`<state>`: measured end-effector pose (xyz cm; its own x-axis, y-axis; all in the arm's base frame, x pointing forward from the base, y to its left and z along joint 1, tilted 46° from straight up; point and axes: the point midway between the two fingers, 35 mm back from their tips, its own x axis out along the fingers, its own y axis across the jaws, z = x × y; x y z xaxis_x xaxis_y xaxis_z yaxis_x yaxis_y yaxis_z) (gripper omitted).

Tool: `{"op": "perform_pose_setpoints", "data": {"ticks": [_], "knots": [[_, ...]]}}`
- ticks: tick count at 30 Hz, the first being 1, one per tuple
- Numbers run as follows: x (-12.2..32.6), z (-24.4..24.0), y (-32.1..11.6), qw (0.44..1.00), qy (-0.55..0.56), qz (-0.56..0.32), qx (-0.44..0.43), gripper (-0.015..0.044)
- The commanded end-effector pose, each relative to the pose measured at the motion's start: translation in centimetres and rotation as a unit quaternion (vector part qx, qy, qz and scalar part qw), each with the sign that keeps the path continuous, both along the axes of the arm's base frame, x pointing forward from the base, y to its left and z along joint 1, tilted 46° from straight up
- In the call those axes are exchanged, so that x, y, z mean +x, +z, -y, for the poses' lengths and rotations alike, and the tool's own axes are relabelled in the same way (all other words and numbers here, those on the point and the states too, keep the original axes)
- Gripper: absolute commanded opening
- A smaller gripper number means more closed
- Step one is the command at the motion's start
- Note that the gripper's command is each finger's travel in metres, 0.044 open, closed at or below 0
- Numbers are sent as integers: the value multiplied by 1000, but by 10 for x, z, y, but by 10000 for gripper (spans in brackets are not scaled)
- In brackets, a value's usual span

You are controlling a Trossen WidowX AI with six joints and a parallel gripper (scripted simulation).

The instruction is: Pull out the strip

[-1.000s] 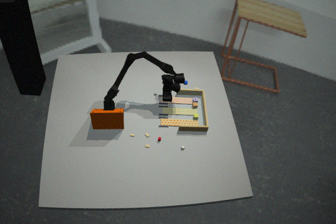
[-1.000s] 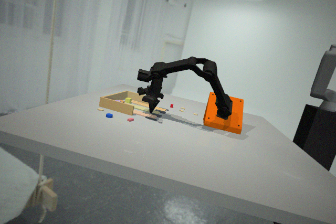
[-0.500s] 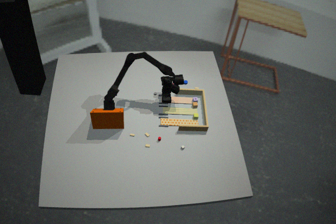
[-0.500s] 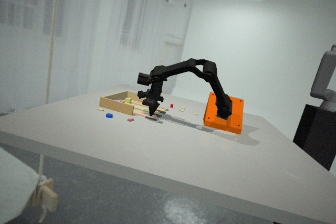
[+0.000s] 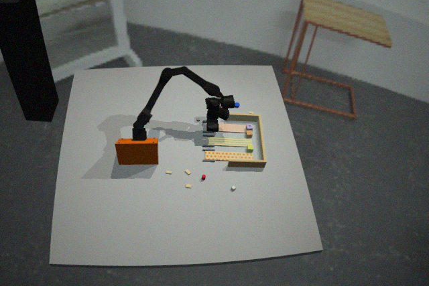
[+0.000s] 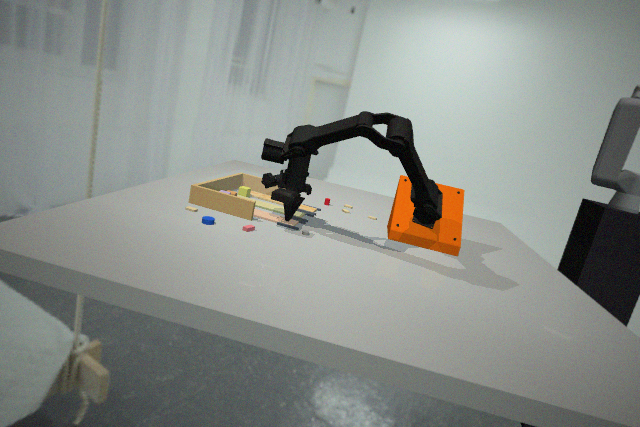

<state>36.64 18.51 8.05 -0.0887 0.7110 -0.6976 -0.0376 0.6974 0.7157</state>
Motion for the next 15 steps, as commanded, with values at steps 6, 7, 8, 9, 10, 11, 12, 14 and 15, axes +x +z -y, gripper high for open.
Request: {"op": "perform_pose_setpoints", "data": {"ticks": [6, 7, 8, 9, 10, 11, 12, 14, 15], "knots": [[0, -1, -1, 1000, -2, -1, -1, 0], [0, -1, -1, 1000, -2, -1, -1, 0], [0, -1, -1, 1000, -2, -1, -1, 0], [0, -1, -1, 1000, -2, -1, -1, 0], [0, -1, -1, 1000, -2, -1, -1, 0], [0, -1, -1, 1000, -2, -1, -1, 0], [0, -1, -1, 1000, -2, -1, -1, 0], [0, -1, -1, 1000, -2, -1, -1, 0], [0, -2, -1, 1000, -2, -1, -1, 0]]}}
